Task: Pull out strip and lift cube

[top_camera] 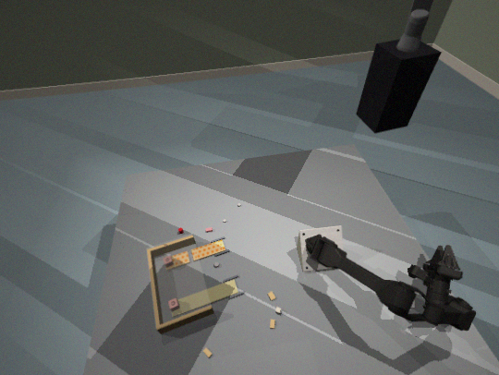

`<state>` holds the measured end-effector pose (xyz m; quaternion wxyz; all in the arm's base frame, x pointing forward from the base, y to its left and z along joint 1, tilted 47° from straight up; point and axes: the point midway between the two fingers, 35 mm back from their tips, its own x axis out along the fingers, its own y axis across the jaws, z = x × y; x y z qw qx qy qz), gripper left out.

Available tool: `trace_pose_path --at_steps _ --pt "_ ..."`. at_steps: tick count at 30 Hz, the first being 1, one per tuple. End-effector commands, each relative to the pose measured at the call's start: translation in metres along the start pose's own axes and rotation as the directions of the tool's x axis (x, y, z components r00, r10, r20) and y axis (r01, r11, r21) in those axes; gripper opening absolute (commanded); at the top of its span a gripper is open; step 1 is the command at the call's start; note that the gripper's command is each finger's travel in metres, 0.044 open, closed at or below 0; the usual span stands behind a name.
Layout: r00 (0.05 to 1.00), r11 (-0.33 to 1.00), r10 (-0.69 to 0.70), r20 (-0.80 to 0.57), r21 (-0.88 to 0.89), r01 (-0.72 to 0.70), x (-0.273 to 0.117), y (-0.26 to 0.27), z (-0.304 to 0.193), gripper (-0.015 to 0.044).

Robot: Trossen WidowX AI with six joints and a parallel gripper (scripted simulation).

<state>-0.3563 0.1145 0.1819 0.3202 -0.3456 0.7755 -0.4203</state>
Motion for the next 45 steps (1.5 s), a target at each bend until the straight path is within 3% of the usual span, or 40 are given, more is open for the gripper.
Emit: trace_pose_path --at_steps 1,11,18,24,29,33,38,45 --pt "1.000 1.000 0.002 0.000 -0.004 -0.002 -0.001 0.000 0.000 0.0400" --pt "0.973 0.894 0.220 -0.066 -0.386 -0.228 -0.062 0.003 0.001 0.0400" --pt "0.889 0.644 0.433 -0.152 -0.638 -0.422 -0.121 0.004 0.005 0.0400" --pt "0.760 0.361 0.607 -0.233 -0.771 -0.525 -0.173 0.000 0.012 0.0400" --pt "0.605 0.123 0.737 -0.301 -0.820 -0.558 -0.221 -0.009 0.021 0.0400" --pt "0.488 0.005 0.805 -0.337 -0.819 -0.574 -0.252 -0.020 0.030 0.0400" --pt "0.247 -0.169 0.884 -0.396 -0.765 -0.621 -0.314 -0.048 0.052 0.0400" --pt "-0.144 -0.428 0.889 -0.435 -0.678 -0.597 -0.404 -0.100 0.108 0.0400"
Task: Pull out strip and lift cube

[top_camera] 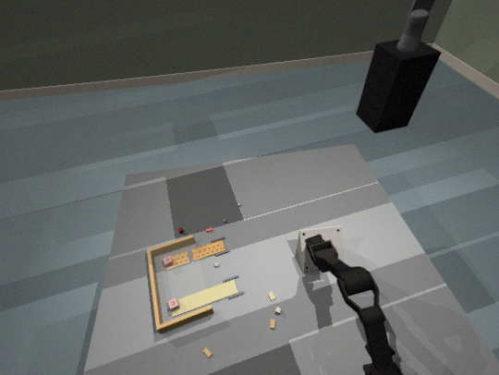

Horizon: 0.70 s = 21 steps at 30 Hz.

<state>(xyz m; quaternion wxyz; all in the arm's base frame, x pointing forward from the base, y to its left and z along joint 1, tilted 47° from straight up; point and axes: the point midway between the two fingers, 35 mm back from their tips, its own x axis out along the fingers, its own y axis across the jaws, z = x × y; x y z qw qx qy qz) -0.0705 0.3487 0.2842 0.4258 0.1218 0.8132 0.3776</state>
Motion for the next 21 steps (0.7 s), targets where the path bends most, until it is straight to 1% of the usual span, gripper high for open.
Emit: trace_pose_path --at_steps 1,5,9,14,21 --pt "0.969 0.987 0.155 0.190 -0.060 -0.146 -0.055 0.014 0.046 0.0400" --pt "0.892 0.964 0.264 0.367 -0.134 -0.230 -0.109 0.013 0.088 0.0400" --pt "0.789 0.947 0.321 0.524 -0.202 -0.251 -0.161 -0.003 0.124 0.0400" --pt "0.689 0.951 0.308 0.656 -0.211 -0.224 -0.204 -0.047 0.170 0.0400" --pt "0.535 0.966 0.253 0.806 -0.176 -0.192 -0.267 -0.138 0.220 0.0400"
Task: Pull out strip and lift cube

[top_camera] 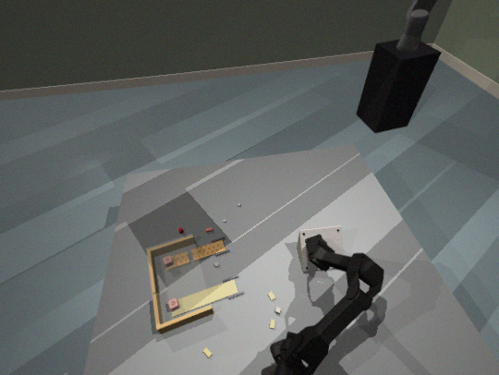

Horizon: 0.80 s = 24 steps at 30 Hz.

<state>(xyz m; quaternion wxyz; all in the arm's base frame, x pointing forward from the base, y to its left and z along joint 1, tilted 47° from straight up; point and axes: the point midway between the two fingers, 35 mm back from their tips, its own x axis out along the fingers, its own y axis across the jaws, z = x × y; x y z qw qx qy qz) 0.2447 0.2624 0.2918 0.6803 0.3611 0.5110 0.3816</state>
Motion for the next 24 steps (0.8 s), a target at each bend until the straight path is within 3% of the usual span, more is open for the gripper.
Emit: trace_pose_path --at_steps 1,13,24 --pt "0.992 0.999 -0.037 0.120 0.007 0.036 -0.021 -0.055 0.044 0.0400" --pt "0.879 0.986 -0.148 0.454 0.000 0.166 -0.129 -0.203 0.105 0.0400" --pt "0.655 0.953 -0.280 0.702 0.123 0.277 -0.247 -0.322 0.069 0.0400"
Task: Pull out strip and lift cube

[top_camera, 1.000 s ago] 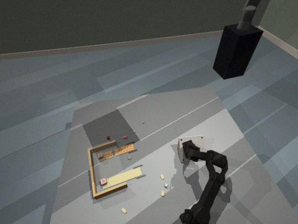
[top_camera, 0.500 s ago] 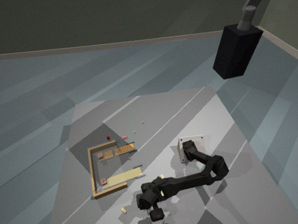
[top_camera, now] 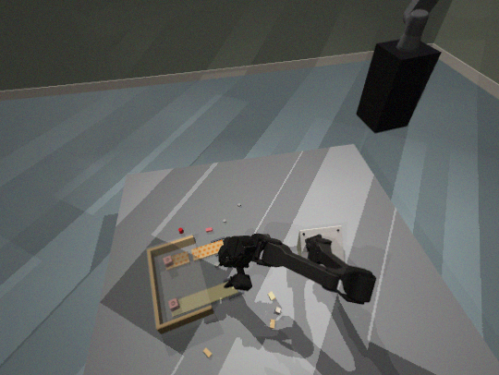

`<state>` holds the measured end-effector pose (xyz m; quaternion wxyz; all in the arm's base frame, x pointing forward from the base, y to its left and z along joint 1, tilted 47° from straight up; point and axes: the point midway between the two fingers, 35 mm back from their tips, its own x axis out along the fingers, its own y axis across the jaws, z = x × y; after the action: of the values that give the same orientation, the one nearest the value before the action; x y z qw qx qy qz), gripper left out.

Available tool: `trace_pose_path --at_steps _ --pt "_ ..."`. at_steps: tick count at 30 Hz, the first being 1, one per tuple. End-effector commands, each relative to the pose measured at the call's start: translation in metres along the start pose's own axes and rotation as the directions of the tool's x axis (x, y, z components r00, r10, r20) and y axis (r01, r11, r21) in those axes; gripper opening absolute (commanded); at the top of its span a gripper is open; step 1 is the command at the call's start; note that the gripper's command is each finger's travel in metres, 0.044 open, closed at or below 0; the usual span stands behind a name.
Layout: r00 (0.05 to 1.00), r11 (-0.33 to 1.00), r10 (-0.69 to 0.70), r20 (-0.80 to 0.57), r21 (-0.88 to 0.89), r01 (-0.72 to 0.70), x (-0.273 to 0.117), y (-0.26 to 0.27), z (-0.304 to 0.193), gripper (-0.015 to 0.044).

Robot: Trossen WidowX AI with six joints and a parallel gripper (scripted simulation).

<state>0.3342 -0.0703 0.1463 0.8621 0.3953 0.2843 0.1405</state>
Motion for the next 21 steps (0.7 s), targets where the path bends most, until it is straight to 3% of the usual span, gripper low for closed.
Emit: trace_pose_path --at_steps 1,5,21 --pt "0.992 0.998 -0.064 0.111 0.018 0.062 -0.036 -0.050 0.000 0.0400" --pt "0.971 0.993 -0.121 0.204 0.032 0.117 -0.068 -0.084 -0.004 0.0400" --pt "0.970 0.992 -0.124 0.209 0.032 0.119 -0.069 -0.085 -0.004 0.0400"
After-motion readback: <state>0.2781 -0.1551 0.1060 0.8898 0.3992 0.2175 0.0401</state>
